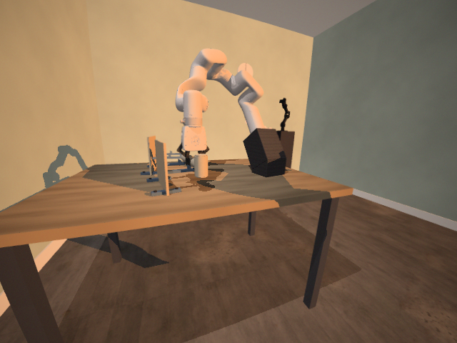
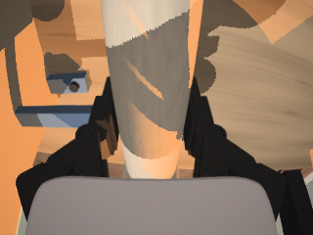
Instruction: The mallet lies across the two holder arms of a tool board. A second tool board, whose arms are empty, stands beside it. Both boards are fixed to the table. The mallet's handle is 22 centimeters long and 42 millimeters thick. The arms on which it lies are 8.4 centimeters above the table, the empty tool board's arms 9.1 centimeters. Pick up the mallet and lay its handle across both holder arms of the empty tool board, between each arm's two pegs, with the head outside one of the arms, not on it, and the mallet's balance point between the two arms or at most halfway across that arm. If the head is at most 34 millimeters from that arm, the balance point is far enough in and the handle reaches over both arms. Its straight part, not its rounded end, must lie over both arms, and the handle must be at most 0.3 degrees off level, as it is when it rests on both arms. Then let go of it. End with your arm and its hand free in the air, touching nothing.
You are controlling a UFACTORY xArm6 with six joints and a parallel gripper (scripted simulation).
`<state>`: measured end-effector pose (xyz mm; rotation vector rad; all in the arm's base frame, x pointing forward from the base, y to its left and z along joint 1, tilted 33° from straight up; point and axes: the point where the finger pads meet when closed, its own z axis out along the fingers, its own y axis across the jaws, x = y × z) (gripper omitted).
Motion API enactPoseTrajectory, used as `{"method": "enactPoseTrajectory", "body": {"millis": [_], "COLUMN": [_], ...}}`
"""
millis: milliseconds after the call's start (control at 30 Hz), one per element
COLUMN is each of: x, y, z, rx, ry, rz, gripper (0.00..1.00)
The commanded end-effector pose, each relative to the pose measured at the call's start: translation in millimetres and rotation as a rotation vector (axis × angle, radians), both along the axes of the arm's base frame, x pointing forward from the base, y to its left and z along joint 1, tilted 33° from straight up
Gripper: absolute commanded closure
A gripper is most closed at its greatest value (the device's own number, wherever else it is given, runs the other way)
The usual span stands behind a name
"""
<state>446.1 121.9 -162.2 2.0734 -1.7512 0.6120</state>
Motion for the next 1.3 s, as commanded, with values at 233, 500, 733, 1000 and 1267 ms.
{"method": "enactPoseTrajectory", "body": {"millis": [233, 500, 733, 1000, 1267], "x": [1, 1, 0, -6, -4], "y": [1, 1, 9, 45, 47], "z": [1, 1, 14, 71, 91], "rx": [0.002, 0.002, 0.001, 0.0, 0.004], "ry": [-0.002, -0.002, -0.003, -0.004, -0.001], "rz": [0.001, 0.001, 0.001, 0.001, 0.001], "gripper": [1.0, 1.0, 1.0, 1.0, 1.0]}}
